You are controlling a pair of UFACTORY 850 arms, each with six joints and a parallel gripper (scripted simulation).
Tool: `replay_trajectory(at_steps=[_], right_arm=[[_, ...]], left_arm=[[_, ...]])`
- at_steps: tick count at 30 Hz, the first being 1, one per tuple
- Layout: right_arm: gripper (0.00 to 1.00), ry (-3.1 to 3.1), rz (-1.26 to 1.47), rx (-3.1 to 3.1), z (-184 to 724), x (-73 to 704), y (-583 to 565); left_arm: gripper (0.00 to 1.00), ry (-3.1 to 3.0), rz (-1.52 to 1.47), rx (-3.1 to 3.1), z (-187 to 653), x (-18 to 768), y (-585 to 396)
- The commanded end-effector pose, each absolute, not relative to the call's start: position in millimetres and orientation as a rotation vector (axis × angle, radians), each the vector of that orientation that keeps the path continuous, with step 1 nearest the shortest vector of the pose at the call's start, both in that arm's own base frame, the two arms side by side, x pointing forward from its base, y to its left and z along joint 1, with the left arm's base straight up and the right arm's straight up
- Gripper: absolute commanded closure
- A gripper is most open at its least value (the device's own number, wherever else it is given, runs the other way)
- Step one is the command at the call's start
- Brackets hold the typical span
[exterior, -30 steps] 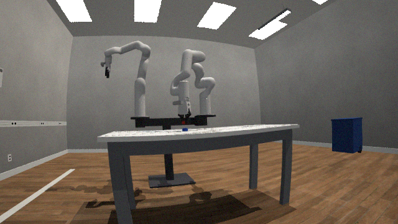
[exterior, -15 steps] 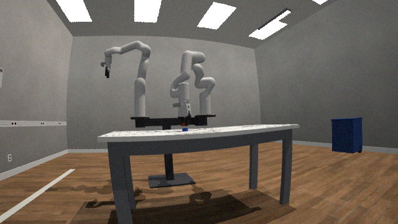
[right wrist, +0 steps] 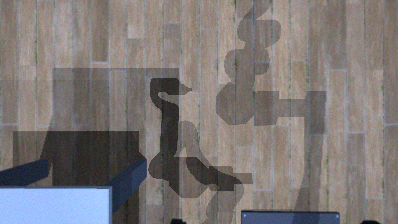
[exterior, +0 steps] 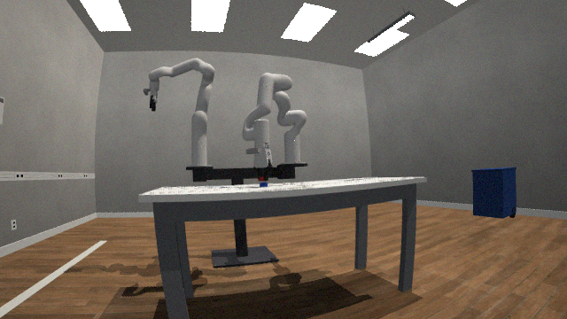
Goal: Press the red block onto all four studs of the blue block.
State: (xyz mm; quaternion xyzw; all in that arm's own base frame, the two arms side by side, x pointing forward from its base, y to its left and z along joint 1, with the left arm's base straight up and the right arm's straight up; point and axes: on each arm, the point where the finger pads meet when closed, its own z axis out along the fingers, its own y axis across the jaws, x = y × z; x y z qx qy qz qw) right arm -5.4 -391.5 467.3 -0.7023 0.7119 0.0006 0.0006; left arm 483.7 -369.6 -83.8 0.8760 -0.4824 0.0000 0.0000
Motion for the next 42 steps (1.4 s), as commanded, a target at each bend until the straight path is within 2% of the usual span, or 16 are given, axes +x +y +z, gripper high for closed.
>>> replay_trajectory(at_steps=[1,42], right_arm=[[0.00,2.237,0.000,-2.206,468.0,-5.4,-391.8],[0.00,2.237,0.000,-2.206,468.0,-5.4,-391.8]], left_arm=[[1.00,-1.515,0.004,2.752,-83.5,484.8,-370.4],[1.00,-1.515,0.004,2.752,-89.7,484.7,-370.4]])
